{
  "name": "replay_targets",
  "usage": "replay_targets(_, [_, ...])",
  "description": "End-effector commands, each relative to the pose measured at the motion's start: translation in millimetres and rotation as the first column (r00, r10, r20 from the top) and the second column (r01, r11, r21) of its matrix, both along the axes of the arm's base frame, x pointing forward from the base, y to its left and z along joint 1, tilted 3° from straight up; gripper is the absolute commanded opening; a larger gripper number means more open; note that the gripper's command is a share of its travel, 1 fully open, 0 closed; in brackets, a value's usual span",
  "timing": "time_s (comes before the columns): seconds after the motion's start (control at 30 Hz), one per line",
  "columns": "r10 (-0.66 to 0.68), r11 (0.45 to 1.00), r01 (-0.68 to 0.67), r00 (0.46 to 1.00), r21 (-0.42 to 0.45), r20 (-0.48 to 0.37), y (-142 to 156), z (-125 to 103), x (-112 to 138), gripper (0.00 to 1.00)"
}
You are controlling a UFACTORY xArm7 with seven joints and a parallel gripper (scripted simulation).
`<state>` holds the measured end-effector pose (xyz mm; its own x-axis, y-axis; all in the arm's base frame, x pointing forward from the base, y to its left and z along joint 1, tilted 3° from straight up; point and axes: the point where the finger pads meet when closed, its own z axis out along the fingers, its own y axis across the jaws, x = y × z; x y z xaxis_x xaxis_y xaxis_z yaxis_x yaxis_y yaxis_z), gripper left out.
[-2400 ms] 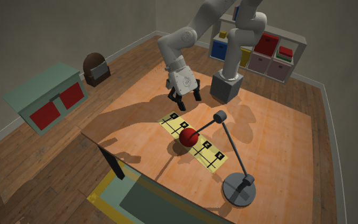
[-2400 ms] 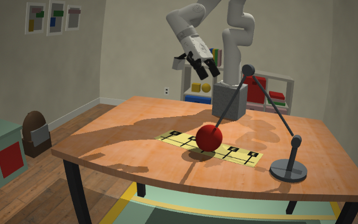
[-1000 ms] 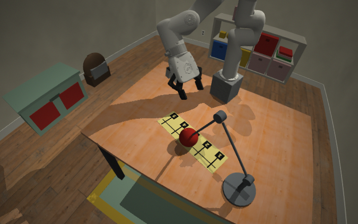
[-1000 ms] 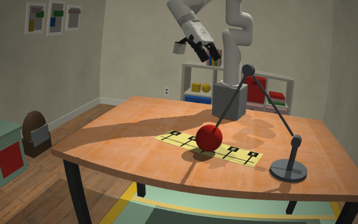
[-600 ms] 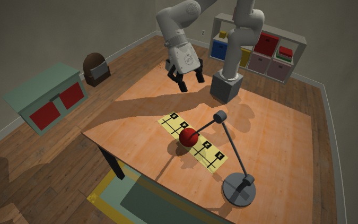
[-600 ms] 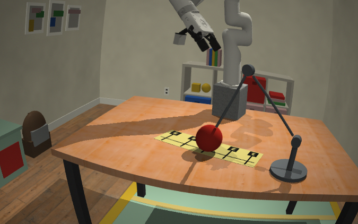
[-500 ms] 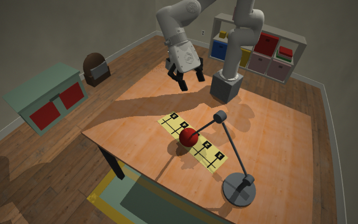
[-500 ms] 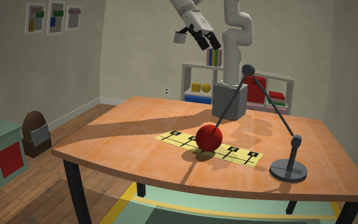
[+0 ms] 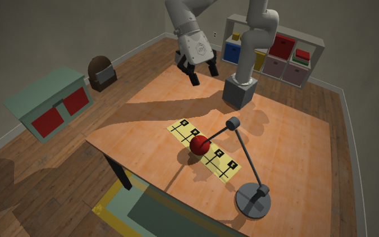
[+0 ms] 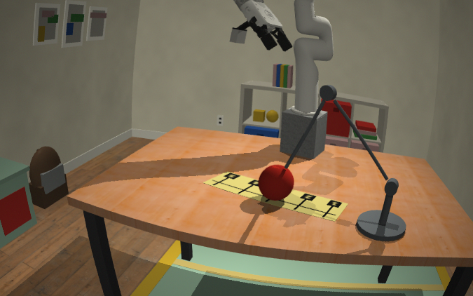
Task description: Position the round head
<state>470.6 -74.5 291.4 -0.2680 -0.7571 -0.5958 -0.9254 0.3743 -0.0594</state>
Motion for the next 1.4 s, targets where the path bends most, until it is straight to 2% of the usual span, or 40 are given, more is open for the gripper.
replay_targets(0.0, [0.001, 1.000, -0.001, 1.000, -0.001, 0.001, 12, 3, 5, 1.00])
replay_targets(0.4, [0.001, 1.000, -0.001, 1.000, -0.001, 0.002, 61, 4, 24, 1.00])
replay_targets(0.47, [0.001, 1.000, -0.001, 1.000, -0.001, 0.002, 61, 4, 24, 1.00])
replay_targets(1.37, [0.004, 1.000, -0.004, 1.000, 0.000, 0.001, 154, 13, 57, 1.00])
